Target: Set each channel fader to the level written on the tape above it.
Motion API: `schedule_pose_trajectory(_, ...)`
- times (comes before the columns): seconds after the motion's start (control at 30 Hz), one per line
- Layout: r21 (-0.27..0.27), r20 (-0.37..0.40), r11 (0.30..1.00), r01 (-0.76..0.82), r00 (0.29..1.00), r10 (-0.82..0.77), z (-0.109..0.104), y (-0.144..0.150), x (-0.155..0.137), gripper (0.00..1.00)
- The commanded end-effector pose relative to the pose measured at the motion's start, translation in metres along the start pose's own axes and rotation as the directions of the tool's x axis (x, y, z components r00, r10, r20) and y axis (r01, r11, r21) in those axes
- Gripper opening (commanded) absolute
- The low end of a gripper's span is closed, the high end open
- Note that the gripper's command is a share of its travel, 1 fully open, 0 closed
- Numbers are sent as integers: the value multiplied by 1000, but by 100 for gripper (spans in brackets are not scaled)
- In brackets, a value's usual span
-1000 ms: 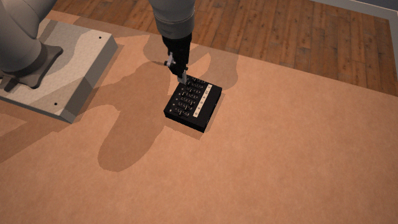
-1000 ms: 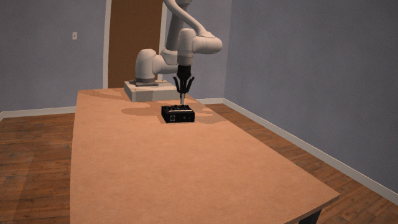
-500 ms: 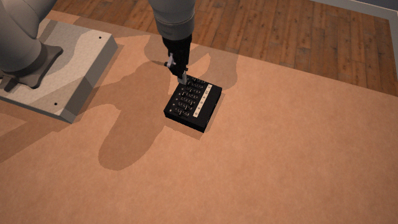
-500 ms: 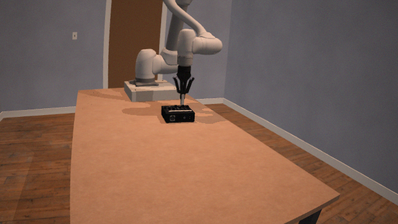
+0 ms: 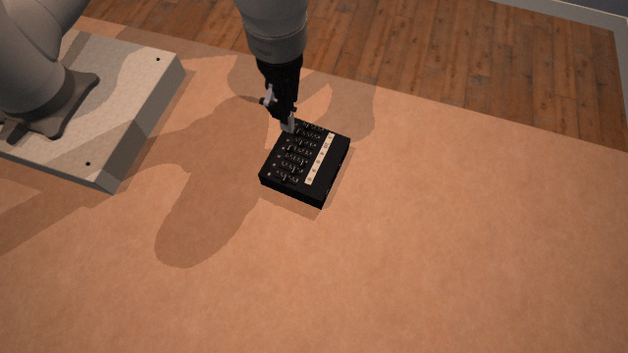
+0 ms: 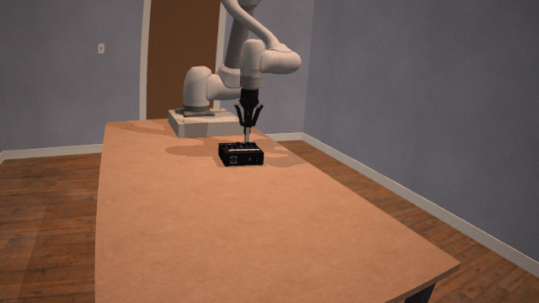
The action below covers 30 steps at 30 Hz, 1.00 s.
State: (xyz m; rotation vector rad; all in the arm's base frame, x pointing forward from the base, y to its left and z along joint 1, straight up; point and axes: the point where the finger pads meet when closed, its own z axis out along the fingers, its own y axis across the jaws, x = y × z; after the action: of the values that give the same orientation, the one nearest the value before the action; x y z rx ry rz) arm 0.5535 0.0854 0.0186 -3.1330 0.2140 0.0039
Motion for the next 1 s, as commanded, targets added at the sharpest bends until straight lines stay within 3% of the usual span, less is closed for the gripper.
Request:
schedule_pose_trajectory(0.0, 0, 0, 1000, 0, 1000, 0, 0, 0, 0, 0)
schedule_pose_trajectory(0.97, 0, 0, 1000, 0, 1000, 0, 0, 0, 5, 0)
